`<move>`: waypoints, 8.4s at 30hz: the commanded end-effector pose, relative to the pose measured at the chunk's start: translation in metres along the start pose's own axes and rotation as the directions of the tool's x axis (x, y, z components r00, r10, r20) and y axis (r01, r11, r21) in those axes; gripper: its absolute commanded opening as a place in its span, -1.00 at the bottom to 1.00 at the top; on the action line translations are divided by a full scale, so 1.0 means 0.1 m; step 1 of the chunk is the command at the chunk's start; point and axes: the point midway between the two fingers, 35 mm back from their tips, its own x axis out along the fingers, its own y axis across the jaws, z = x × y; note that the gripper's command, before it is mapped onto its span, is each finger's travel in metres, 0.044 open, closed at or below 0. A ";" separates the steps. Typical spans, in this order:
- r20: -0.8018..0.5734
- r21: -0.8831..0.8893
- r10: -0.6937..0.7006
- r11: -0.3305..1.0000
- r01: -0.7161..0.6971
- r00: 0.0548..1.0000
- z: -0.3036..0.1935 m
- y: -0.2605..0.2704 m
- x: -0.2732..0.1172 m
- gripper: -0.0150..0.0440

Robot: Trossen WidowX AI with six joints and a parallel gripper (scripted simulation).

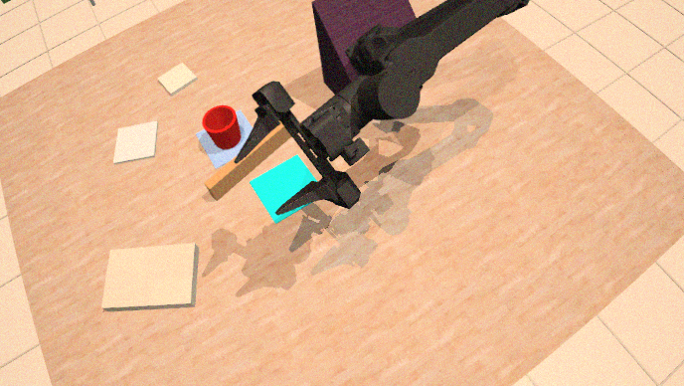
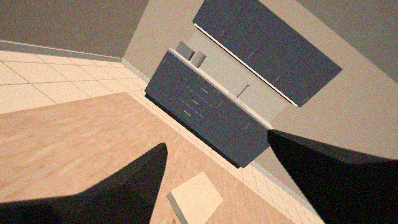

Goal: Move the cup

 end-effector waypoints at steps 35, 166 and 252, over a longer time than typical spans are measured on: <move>-0.723 -0.055 0.686 -0.170 0.984 0.078 -3.86 -1.16 -0.77 0.01; -0.722 -0.057 0.688 -0.172 0.983 0.079 -3.68 -1.15 -0.78 -0.49; -0.717 -0.060 0.693 -0.170 0.984 0.076 -2.48 0.05 -0.91 -0.49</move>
